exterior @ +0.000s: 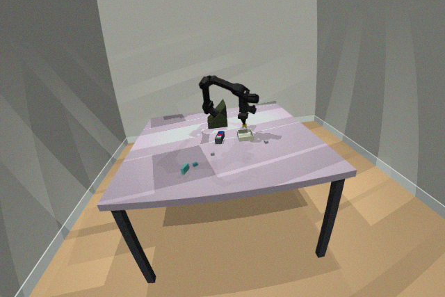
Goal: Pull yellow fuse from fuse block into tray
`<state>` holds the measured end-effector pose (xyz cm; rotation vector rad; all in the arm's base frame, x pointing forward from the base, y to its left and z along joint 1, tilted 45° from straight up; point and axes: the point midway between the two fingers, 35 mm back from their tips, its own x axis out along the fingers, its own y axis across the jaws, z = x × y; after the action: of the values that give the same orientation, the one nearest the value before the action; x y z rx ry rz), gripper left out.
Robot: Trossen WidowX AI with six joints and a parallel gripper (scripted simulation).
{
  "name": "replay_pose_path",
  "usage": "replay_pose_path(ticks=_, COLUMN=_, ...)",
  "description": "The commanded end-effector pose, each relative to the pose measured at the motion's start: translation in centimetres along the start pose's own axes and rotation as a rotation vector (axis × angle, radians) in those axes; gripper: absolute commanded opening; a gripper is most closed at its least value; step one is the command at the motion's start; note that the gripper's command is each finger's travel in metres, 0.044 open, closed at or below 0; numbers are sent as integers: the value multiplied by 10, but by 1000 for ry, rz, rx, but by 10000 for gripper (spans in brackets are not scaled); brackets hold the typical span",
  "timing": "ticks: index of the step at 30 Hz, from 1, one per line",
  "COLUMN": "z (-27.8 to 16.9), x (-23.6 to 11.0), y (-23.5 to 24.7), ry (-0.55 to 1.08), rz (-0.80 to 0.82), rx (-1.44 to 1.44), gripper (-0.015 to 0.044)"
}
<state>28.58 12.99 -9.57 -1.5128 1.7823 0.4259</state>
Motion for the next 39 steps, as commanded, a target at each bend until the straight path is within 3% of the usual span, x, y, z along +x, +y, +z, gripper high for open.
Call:
replay_pose_path(ticks=1, z=2, x=5, y=0, ry=-4, rz=1, rx=6, gripper=0)
replay_pose_path(ticks=23, z=1, x=38, y=0, ry=-2, rz=0, rx=6, gripper=0)
replay_pose_path(ticks=35, z=3, x=34, y=-1, ry=-7, rz=2, rx=11, gripper=315)
replay_pose_path(ticks=39, z=2, x=0, y=0, ry=-4, rz=1, rx=6, gripper=330)
